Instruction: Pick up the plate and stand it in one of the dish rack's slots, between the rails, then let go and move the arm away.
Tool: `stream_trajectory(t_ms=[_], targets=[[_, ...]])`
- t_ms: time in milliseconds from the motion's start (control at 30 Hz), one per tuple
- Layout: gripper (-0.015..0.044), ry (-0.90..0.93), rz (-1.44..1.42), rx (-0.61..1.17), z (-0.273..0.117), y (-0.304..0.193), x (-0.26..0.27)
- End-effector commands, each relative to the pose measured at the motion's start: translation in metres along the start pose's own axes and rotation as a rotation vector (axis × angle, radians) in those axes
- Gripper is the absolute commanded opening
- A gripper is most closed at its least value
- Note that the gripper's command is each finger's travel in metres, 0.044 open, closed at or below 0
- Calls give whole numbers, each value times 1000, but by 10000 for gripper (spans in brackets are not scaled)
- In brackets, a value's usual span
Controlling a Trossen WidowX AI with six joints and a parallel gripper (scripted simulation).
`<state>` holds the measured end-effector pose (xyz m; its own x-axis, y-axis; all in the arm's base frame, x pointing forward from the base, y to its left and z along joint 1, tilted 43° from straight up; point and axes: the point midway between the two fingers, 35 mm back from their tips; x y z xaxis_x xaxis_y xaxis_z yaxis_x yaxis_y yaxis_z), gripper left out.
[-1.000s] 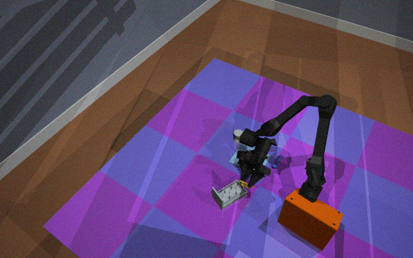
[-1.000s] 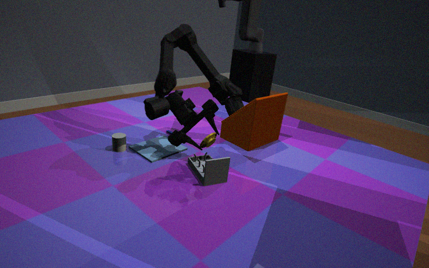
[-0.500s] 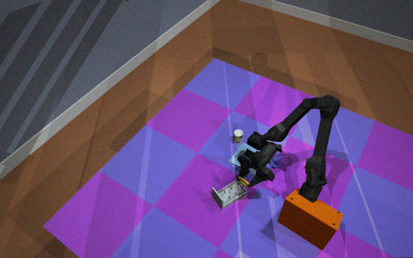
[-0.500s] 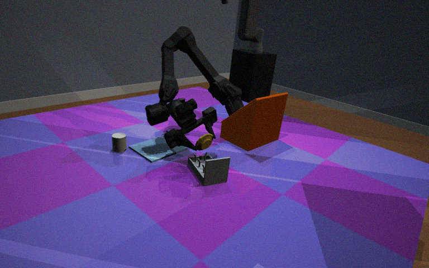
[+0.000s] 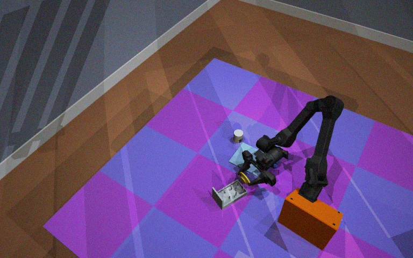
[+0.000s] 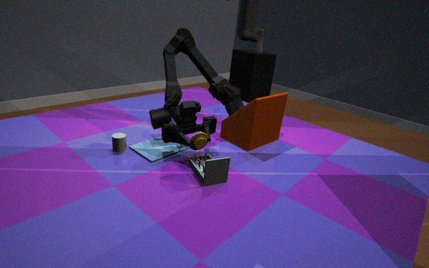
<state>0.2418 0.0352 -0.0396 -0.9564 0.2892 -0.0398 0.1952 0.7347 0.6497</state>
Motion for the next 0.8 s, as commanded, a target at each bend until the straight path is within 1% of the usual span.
stream_trajectory(t_ms=[0, 367, 533, 767], targets=[[0, -44, -82, -47, -5, 0, -2], [0, -46, -86, -48, -5, 0, -2], [0, -40, -76, -42, 10, 2, 0], [0, -46, -84, -44, 17, 3, -1]])
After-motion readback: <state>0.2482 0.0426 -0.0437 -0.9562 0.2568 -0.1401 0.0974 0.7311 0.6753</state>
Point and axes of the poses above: the point midway between the two fingers, 35 mm back from their tips, its own z axis out along the fingers, its own x axis across the jaws, y = z × x, and after that the axes turned 9 degrees about z, right-handed
